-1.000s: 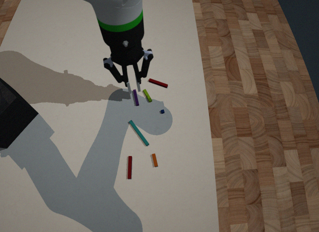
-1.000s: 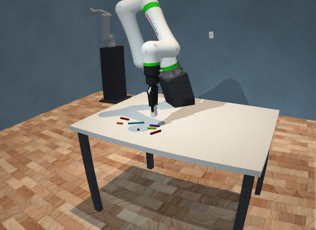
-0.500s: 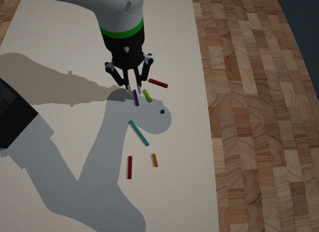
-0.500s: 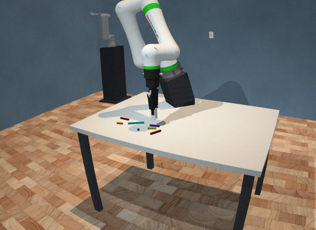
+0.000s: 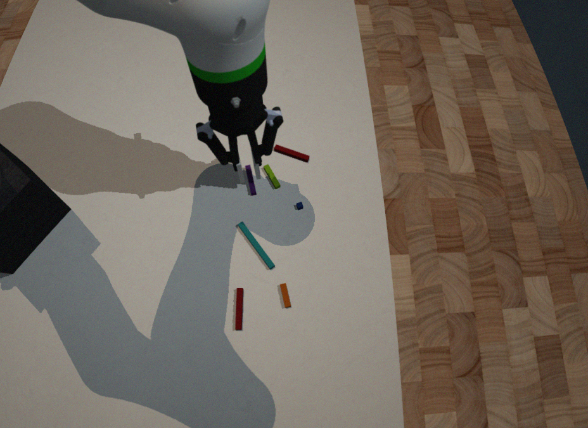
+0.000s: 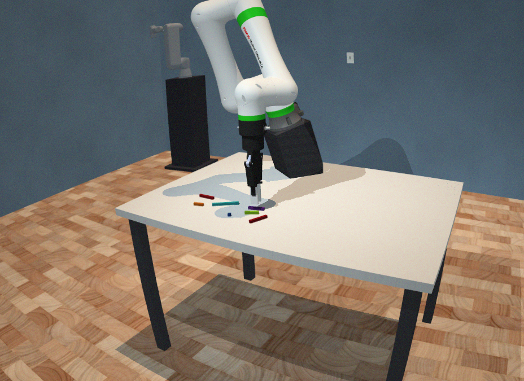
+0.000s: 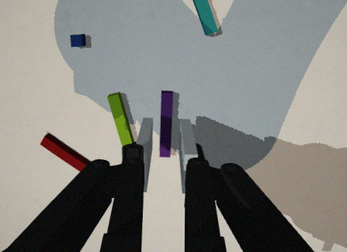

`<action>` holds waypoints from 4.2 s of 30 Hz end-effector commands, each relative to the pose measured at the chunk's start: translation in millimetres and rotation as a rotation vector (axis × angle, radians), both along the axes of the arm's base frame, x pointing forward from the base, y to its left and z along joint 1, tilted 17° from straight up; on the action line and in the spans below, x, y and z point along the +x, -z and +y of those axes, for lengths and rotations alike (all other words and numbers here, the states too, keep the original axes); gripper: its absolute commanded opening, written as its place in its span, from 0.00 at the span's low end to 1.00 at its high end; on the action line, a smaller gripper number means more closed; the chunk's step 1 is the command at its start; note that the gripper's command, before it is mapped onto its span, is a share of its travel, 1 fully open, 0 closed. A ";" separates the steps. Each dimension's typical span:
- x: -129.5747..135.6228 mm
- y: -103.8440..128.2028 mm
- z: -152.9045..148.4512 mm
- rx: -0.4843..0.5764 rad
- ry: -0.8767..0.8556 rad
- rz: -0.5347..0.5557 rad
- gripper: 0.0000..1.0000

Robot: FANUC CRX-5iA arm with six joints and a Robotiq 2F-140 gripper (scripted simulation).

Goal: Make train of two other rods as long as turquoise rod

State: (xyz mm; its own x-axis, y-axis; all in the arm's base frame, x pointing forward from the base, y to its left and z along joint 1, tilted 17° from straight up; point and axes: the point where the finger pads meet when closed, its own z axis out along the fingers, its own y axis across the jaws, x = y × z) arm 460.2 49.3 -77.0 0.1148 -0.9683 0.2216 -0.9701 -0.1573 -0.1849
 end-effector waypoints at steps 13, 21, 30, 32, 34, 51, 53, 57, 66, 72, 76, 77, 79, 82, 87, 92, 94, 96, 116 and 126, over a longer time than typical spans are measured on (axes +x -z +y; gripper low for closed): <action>2.2 8.7 -1.8 0.000 0.000 -0.001 0.15; 2.4 9.4 -1.9 0.000 0.000 0.000 0.15; 2.4 9.4 -1.9 0.000 0.000 0.000 0.15; 2.4 9.4 -1.9 0.000 0.000 0.000 0.15; 2.4 9.4 -1.9 0.000 0.000 0.000 0.15; 2.4 9.4 -1.9 0.000 0.000 0.000 0.15; 2.4 9.4 -1.9 0.000 0.000 0.000 0.15; 2.4 9.4 -1.9 0.000 0.000 0.000 0.15; 3.1 12.8 -2.6 0.000 0.000 -0.001 0.15; 4.0 16.5 -3.3 0.000 0.000 -0.001 0.15; 4.8 20.4 -4.1 0.000 0.000 -0.001 0.15; 5.0 21.3 -4.3 0.000 0.000 -0.001 0.15; 5.4 22.9 -4.6 0.000 0.000 -0.001 0.15; 5.8 24.6 -5.0 0.000 0.000 -0.001 0.15; 6.0 25.5 -5.1 0.000 0.000 -0.001 0.15; 6.0 25.5 -5.1 0.000 0.000 0.000 0.15; 6.0 25.5 -5.1 0.000 0.000 0.000 0.15; 6.0 25.5 -5.1 0.000 0.000 0.000 0.15; 6.0 25.5 -5.1 0.000 0.000 0.000 0.15; 6.0 25.5 -5.1 0.000 0.000 0.000 0.03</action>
